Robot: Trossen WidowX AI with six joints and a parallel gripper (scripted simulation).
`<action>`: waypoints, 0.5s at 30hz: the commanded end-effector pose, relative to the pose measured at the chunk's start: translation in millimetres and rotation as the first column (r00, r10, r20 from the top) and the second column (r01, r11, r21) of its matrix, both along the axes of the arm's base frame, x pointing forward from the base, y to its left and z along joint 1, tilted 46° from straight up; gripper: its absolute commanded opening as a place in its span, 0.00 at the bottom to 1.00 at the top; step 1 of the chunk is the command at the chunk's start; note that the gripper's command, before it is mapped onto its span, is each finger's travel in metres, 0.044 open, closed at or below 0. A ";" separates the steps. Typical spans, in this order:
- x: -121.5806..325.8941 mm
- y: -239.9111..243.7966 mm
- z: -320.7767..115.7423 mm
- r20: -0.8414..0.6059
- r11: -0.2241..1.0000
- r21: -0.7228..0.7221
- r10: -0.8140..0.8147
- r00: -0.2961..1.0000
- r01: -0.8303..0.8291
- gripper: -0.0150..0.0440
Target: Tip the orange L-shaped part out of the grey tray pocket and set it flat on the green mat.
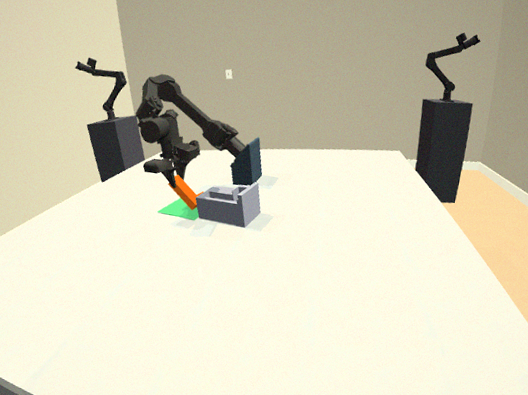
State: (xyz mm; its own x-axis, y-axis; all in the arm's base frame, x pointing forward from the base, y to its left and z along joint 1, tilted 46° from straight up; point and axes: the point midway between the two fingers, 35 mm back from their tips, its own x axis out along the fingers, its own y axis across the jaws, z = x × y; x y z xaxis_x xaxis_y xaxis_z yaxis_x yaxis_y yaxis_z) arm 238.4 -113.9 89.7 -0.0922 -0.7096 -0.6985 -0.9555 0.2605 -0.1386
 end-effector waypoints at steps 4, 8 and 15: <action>3.3 9.6 8.4 0.000 1.000 0.004 0.001 1.000 -0.001 0.79; 8.7 40.0 36.9 -0.002 1.000 0.007 0.003 1.000 -0.003 0.93; 8.0 64.3 62.3 -0.005 1.000 -0.001 0.003 1.000 -0.003 0.93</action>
